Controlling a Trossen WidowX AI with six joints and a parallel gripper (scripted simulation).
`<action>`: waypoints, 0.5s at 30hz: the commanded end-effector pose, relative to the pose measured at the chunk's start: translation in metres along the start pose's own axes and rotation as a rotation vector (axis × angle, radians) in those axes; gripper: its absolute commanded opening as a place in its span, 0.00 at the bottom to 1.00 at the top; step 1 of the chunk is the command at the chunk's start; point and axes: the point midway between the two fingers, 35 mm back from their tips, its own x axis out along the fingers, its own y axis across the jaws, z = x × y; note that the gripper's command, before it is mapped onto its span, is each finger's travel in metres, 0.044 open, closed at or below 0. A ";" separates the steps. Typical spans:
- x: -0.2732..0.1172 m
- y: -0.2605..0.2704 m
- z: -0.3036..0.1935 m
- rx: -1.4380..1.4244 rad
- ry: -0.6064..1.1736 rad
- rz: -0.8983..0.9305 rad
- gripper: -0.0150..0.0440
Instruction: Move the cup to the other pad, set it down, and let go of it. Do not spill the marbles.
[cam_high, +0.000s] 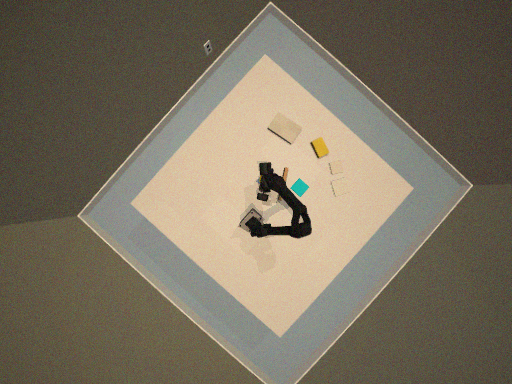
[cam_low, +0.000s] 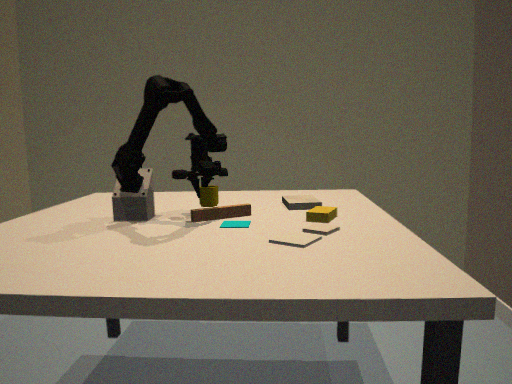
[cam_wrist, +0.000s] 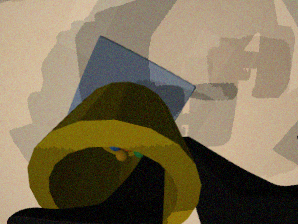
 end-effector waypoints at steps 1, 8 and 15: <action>-0.016 0.002 -0.001 0.006 0.005 0.006 0.25; -0.041 0.001 0.000 0.004 0.003 0.005 0.25; -0.040 0.002 0.001 -0.001 -0.003 0.009 0.25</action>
